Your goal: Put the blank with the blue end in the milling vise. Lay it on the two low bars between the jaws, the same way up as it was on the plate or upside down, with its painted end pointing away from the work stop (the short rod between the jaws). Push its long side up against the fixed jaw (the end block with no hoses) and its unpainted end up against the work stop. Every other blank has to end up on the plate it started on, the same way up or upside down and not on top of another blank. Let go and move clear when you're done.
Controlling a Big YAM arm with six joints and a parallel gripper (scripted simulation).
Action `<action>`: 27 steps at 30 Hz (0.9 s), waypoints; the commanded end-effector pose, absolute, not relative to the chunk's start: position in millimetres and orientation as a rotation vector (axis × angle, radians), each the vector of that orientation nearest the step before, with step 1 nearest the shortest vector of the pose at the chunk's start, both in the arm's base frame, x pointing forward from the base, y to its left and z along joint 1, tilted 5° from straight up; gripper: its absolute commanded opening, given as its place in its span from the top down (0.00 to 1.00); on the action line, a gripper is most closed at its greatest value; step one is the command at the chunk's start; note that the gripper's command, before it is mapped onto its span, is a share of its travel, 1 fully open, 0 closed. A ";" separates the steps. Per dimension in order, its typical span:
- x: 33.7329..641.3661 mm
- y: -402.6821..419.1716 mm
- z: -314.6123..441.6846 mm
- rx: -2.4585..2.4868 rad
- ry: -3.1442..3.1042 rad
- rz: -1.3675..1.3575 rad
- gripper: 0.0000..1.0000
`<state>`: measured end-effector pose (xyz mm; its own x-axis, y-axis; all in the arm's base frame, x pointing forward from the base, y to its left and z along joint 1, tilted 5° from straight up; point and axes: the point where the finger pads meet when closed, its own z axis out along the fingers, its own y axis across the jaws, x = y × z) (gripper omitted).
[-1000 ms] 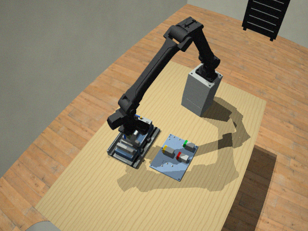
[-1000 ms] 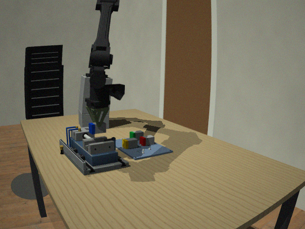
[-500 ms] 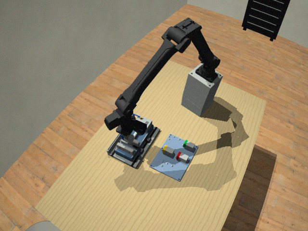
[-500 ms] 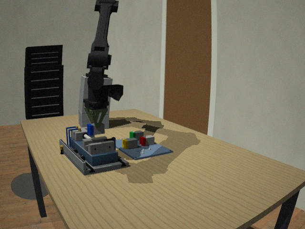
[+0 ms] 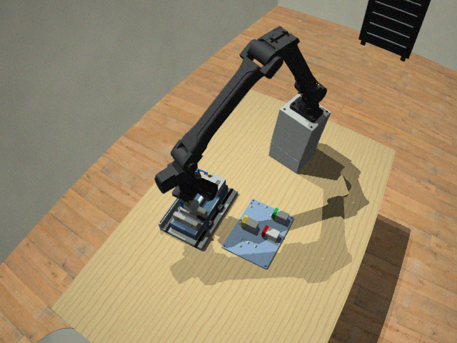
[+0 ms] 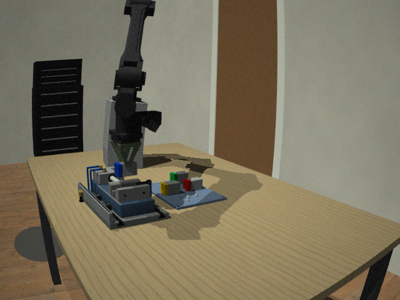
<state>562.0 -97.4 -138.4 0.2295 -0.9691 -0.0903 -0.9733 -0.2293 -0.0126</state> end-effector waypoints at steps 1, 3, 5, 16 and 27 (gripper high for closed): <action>585.4 -103.4 -133.3 -2.404 1.892 0.054 1.00; 585.4 -103.4 -133.3 -2.404 1.892 0.054 1.00; 585.4 -103.4 -133.3 -2.404 1.892 0.054 1.00; 585.4 -103.4 -133.3 -2.404 1.892 0.054 1.00; 585.4 -103.4 -133.3 -2.404 1.892 0.054 1.00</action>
